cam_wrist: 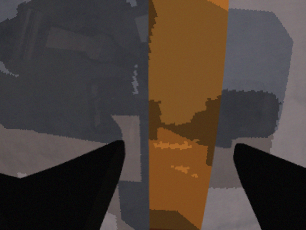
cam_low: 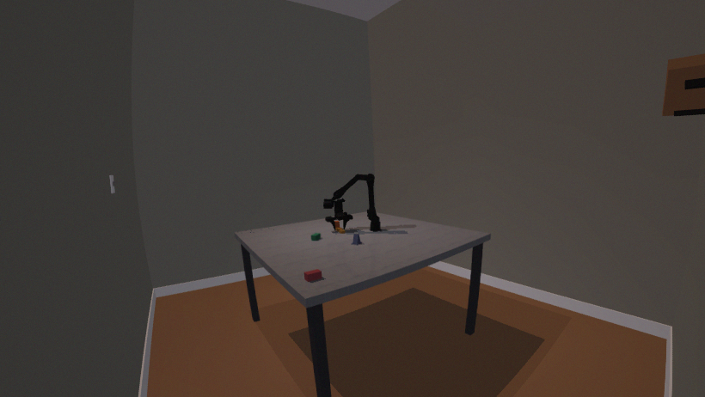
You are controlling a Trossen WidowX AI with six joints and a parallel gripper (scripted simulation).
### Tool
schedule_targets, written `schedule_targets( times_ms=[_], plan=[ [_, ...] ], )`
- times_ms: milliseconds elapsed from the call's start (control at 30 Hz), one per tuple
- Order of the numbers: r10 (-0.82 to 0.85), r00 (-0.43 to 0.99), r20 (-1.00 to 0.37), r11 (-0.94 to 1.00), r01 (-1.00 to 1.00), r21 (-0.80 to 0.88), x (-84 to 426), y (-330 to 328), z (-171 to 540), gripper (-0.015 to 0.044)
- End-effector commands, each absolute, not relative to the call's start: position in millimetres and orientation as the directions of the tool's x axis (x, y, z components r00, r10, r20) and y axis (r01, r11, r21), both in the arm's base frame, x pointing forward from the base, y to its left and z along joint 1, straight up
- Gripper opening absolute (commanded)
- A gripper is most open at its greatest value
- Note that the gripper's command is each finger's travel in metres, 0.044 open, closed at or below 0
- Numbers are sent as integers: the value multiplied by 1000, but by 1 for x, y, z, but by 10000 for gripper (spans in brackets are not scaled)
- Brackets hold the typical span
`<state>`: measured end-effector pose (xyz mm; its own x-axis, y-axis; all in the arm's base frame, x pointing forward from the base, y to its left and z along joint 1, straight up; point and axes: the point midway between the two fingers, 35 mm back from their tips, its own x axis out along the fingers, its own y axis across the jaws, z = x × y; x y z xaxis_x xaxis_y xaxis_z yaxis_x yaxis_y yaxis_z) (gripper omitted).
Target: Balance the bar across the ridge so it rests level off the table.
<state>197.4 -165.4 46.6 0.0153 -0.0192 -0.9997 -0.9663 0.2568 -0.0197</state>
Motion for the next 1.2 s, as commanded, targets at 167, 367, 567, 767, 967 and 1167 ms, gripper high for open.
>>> schedule_targets(
  times_ms=[167,367,567,767,967,1167],
  plan=[
    [-19,15,-1000,257,-966,-20,197,-165,47,131],
    [-19,15,-1000,257,-966,-20,197,-165,47,91],
    [-19,16,-1000,257,-966,-20,199,-166,55,0],
    [-19,16,-1000,258,-966,-21,201,-168,70,0],
    [-18,17,-1000,259,-966,-21,202,-169,85,0],
    [-18,17,-1000,259,-966,-21,202,-169,101,0]
  ],
)
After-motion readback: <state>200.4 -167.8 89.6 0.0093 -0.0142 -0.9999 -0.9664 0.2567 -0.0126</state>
